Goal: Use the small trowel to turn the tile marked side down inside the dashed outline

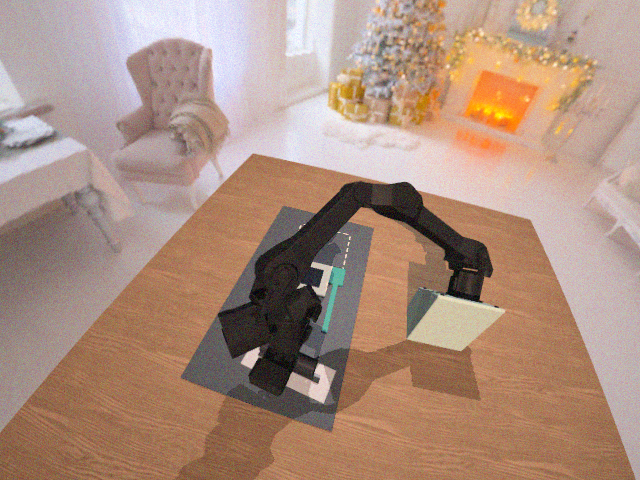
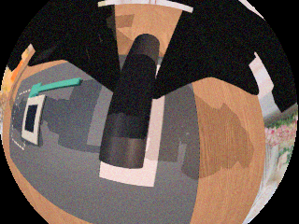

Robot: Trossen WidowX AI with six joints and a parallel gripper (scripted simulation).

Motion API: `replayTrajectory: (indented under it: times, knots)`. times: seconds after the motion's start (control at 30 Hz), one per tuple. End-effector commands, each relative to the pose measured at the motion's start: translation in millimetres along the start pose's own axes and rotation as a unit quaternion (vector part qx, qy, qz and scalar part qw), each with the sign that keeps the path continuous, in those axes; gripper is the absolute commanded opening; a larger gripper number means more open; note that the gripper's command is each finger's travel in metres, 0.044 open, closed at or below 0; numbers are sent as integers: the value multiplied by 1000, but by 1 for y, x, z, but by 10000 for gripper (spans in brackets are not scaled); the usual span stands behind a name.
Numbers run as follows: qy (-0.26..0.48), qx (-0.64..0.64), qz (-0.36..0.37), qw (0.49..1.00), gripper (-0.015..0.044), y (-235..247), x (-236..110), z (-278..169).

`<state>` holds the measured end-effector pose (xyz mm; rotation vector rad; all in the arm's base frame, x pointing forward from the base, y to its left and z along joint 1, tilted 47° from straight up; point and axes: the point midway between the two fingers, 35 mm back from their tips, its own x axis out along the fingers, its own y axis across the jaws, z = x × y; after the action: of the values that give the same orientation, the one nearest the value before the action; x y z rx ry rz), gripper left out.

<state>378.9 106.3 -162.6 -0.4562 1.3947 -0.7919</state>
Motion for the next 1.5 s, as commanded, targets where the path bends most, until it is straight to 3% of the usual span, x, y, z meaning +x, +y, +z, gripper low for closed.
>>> replayTrajectory:
  times: [0.0,0.37,0.77,1.47]
  knots:
    - [0,-1,2,1000,130,1,1,0]
    - [0,-11,2,1000,130,1,1,0]
    - [0,-188,2,982,130,1,0,0]
    - [-1,-475,1,880,130,1,0,0]
